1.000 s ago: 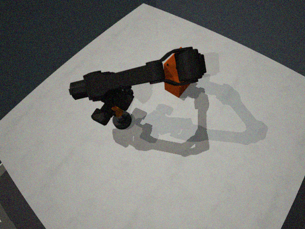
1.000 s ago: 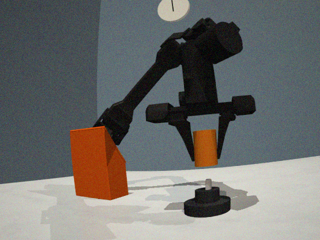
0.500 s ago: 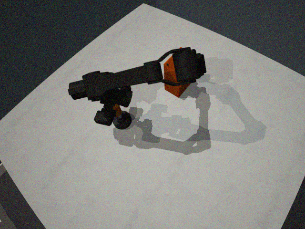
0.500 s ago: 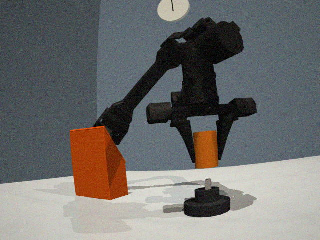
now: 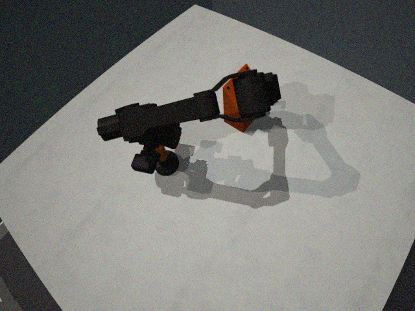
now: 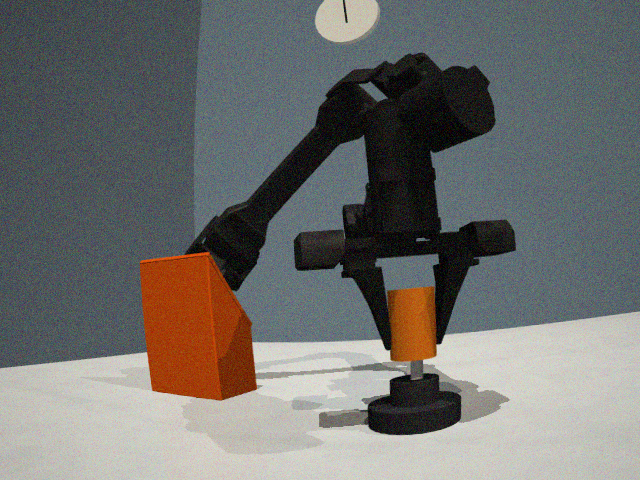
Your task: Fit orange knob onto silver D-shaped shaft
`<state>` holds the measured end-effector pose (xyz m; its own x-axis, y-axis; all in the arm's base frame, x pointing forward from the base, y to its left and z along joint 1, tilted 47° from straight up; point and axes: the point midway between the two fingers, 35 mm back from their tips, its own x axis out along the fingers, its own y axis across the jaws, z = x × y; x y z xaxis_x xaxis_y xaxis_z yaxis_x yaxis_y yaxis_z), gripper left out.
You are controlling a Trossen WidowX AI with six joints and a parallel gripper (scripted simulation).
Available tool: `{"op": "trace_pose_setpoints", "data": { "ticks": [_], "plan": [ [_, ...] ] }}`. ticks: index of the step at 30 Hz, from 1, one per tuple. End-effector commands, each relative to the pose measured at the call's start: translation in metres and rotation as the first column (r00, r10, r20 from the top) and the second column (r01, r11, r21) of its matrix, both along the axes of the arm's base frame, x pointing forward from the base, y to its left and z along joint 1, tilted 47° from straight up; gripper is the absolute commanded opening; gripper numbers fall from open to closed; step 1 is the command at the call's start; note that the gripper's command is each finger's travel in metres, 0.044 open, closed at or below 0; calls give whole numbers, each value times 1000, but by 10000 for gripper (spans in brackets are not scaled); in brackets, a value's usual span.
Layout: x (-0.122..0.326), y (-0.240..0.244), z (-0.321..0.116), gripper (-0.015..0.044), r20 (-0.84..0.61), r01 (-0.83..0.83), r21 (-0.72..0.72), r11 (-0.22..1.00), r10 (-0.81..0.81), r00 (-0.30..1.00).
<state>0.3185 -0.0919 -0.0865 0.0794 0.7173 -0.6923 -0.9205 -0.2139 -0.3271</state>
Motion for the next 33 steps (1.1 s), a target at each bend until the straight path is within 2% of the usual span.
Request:
{"op": "trace_pose_setpoints", "data": {
  "ticks": [1, 33],
  "plan": [
    [1, -1, 1, 0, 4, 2, 2, 1000, -2, 1000],
    [-1, 3, 1, 0, 4, 2, 3, 1000, -2, 1000]
  ]
}}
